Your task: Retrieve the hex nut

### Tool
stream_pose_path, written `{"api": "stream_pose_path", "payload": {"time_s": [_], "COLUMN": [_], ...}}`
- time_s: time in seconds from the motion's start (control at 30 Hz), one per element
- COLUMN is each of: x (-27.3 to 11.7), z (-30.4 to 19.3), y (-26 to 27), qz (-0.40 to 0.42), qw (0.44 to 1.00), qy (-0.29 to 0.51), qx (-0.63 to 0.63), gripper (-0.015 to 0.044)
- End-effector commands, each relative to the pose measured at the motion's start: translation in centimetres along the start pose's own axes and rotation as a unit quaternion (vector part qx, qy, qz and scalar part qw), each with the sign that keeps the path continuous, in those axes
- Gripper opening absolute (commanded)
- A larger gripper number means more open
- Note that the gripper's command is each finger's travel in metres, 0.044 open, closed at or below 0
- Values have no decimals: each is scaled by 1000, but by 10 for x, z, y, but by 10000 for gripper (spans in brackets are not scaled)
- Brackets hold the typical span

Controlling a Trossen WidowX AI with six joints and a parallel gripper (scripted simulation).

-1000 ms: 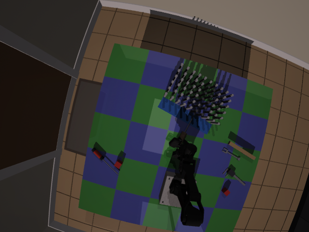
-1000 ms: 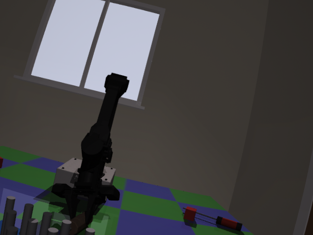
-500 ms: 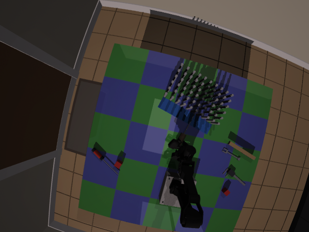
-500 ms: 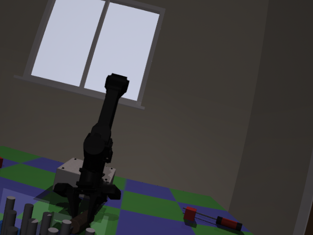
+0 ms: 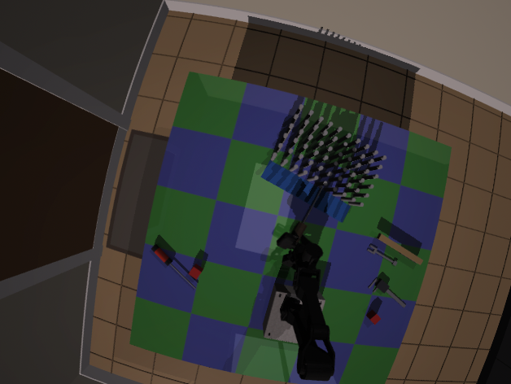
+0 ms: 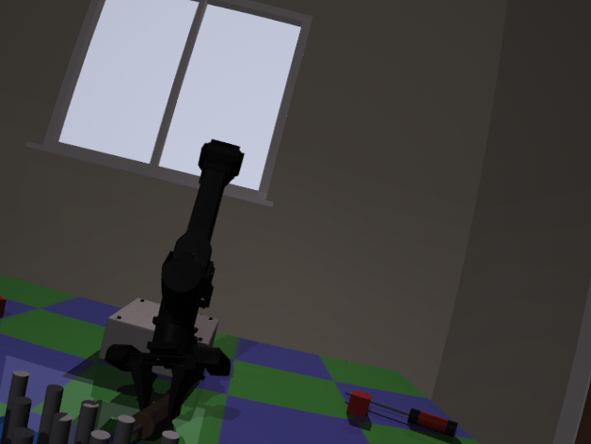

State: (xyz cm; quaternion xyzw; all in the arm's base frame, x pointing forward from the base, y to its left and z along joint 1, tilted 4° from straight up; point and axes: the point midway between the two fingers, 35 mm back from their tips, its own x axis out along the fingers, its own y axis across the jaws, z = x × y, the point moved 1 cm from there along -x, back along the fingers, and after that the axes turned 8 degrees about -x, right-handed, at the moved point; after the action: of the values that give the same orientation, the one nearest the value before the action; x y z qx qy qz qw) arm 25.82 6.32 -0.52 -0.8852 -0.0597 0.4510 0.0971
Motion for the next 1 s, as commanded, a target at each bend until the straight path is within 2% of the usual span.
{"api": "stream_pose_path", "payload": {"time_s": [0.0, 0.97], "x": [-2, -10], "z": [2, 14], "y": [0, -2], "qz": [1, 1], "qw": [1000, 1000], "qy": [2, 1], "qx": [3, 3], "gripper": [0, 0]}}
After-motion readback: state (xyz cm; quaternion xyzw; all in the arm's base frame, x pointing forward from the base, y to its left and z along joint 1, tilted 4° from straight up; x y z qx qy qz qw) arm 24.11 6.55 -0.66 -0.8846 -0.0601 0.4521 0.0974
